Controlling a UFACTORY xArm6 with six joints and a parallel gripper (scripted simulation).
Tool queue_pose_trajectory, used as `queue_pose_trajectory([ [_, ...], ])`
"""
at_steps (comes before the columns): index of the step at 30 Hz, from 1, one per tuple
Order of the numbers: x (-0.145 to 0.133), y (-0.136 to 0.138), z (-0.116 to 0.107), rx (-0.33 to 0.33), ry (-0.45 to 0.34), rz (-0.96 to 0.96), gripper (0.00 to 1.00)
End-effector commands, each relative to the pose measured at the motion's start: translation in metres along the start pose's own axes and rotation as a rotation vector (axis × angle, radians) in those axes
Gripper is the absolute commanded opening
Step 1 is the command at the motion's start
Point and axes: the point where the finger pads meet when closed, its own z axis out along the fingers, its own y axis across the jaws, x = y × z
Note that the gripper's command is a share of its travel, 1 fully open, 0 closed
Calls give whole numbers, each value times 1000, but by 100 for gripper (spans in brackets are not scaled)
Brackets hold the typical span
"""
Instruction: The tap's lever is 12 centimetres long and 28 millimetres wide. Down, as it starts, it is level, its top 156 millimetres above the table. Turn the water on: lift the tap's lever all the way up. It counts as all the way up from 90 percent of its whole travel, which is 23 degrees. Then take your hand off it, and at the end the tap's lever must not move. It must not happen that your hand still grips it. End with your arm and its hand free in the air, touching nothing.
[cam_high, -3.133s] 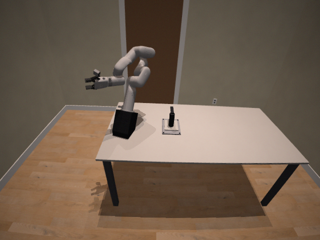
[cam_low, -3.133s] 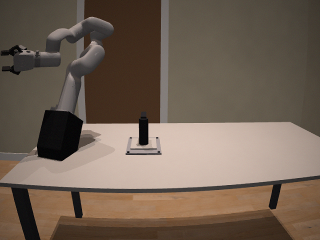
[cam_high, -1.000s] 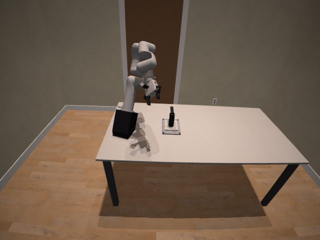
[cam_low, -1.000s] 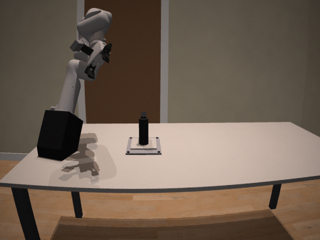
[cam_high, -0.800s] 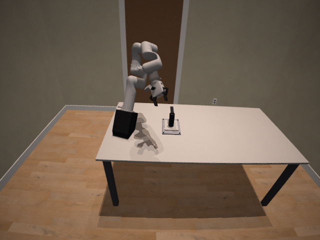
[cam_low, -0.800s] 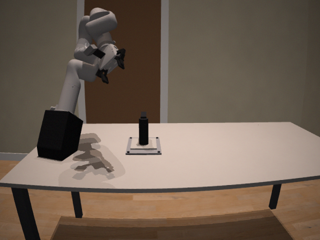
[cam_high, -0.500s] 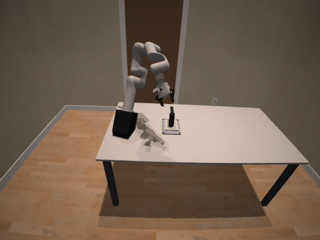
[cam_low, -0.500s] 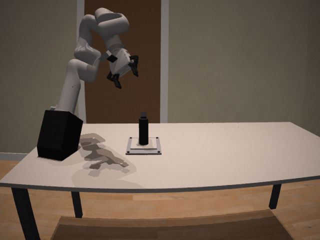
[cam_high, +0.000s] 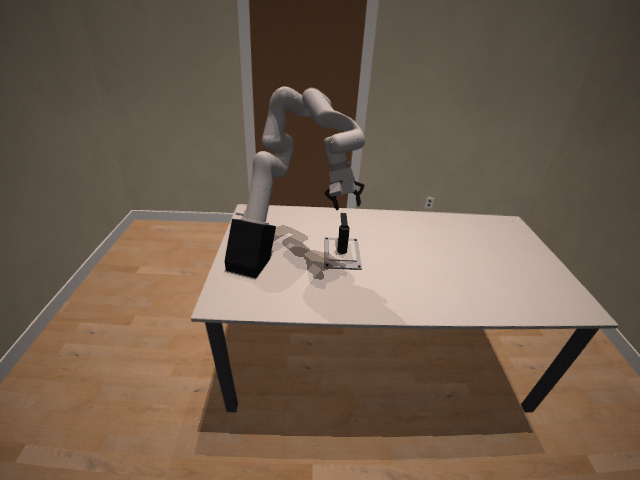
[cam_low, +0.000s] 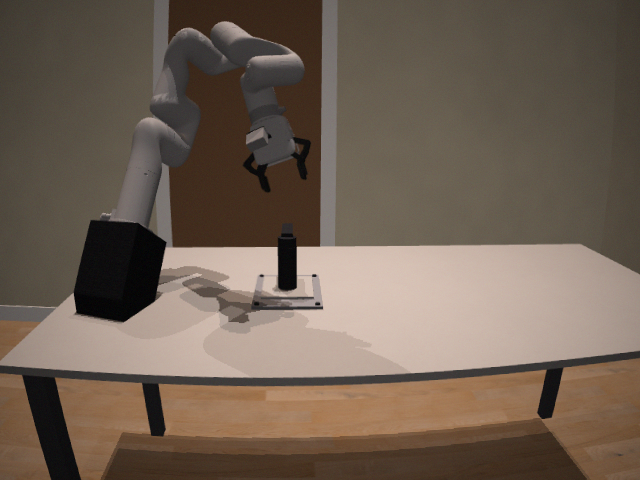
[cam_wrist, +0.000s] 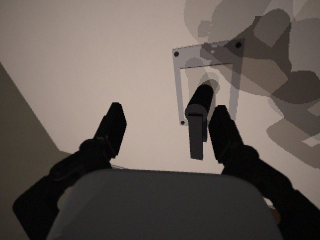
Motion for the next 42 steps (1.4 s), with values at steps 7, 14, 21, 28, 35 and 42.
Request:
queue_pose_trajectory([
  [7, -113, 20, 7, -197, -197, -138, 100],
  [14, -159, 40, 3, -302, -273, -202, 100],
  [21, -168, 44, 1, -323, -287, -215, 0],
  [28, -168, 44, 1, -323, -287, -215, 0],
  [35, -168, 44, 1, -323, -287, -215, 0],
  [42, -168, 44, 1, -323, -287, -215, 0],
])
